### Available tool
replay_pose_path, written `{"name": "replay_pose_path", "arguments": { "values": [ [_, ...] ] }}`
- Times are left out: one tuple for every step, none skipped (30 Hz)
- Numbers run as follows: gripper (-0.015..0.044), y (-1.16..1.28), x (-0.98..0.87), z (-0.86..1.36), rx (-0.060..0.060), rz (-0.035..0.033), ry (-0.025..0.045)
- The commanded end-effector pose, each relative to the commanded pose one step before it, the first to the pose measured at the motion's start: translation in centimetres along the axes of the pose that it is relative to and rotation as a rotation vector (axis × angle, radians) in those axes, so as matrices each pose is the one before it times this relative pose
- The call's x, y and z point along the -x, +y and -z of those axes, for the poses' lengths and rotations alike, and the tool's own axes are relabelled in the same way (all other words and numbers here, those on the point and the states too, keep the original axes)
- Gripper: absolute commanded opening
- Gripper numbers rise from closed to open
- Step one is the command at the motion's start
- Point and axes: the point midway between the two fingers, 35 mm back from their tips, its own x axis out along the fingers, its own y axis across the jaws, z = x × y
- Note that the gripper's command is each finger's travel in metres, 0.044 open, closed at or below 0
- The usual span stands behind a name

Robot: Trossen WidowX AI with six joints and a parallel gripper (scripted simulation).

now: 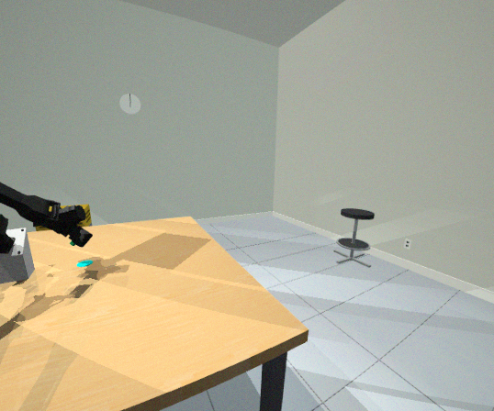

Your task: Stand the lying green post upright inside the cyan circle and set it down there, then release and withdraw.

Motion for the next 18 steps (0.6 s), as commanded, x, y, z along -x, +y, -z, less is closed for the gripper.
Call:
{"name": "replay_pose_path", "arguments": {
  "values": [
    [0.0023, 0.008, 0.136, -0.088, 0.0124, 0.00134, -0.03744],
    [0.0023, -0.01, 0.022, -0.009, 0.0023, 0.00081, -0.00671],
    [0.0023, -0.01, 0.023, -0.009, 0.0023, 0.00086, -0.0067],
    [0.0023, -0.01, 0.023, -0.009, 0.0024, 0.0009, -0.00669],
    [0.0023, -0.01, 0.024, -0.009, 0.0024, 0.00095, -0.00668],
    [0.0023, -0.01, 0.024, -0.009, 0.0024, 0.001, -0.00668],
    [0.0023, -0.01, 0.025, -0.01, 0.0025, 0.00105, -0.00667],
    [0.0023, -0.01, 0.025, -0.01, 0.0025, 0.00109, -0.00666],
    [0.0023, -0.01, 0.026, -0.01, 0.0026, 0.00114, -0.00665],
    [0.0023, -0.01, 0.026, -0.01, 0.0026, 0.00119, -0.00664],
    [0.0023, -0.01, 0.026, -0.01, 0.0026, 0.00123, -0.00662],
    [0.0023, -0.01, 0.027, -0.01, 0.0027, 0.00128, -0.00661],
    [0.0023, -0.01, 0.027, -0.011, 0.0027, 0.00133, -0.0066],
    [0.0023, -0.01, 0.028, -0.011, 0.0027, 0.00137, -0.00659],
    [0.0023, -0.01, 0.028, -0.011, 0.0028, 0.00142, -0.00658],
    [0.0023, -0.01, 0.029, -0.011, 0.0028, 0.00146, -0.00656],
    [0.0023, -0.01, 0.029, -0.011, 0.0028, 0.00151, -0.00655],
    [0.0023, -0.01, 0.029, -0.011, 0.0029, 0.00155, -0.00654]
  ]
}}
